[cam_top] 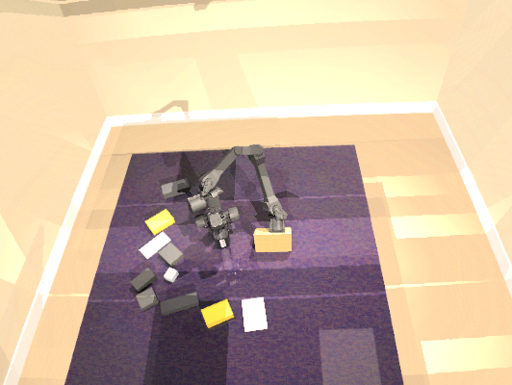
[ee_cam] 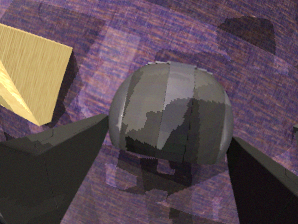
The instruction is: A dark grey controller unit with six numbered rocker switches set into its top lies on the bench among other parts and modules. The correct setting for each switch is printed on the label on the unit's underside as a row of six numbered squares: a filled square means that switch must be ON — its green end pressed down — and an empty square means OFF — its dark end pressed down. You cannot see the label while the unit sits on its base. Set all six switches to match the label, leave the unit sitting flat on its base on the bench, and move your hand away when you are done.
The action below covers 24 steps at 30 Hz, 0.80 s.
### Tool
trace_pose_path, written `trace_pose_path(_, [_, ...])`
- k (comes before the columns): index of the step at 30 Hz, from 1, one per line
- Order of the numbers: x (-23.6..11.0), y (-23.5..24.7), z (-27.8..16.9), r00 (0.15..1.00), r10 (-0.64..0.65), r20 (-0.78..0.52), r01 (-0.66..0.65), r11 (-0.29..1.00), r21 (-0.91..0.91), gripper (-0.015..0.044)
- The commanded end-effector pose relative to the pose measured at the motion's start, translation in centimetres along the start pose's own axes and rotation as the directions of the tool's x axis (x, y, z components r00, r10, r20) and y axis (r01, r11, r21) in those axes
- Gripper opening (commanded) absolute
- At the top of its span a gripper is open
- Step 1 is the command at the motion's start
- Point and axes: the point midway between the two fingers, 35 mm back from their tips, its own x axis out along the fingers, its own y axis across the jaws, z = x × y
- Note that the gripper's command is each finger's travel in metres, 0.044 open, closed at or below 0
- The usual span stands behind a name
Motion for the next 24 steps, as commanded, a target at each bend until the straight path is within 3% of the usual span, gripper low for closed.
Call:
trace_pose_path(1, [-0.1, 0.0, -0.7, 1.000, 0.000, -0.020, 0.000, 1.000, 0.003, 0.0337])
trace_pose_path(24, [-0.6, 0.0, -2.4, 0.997, 0.000, -0.073, 0.000, 1.000, 0.003, 0.0337])
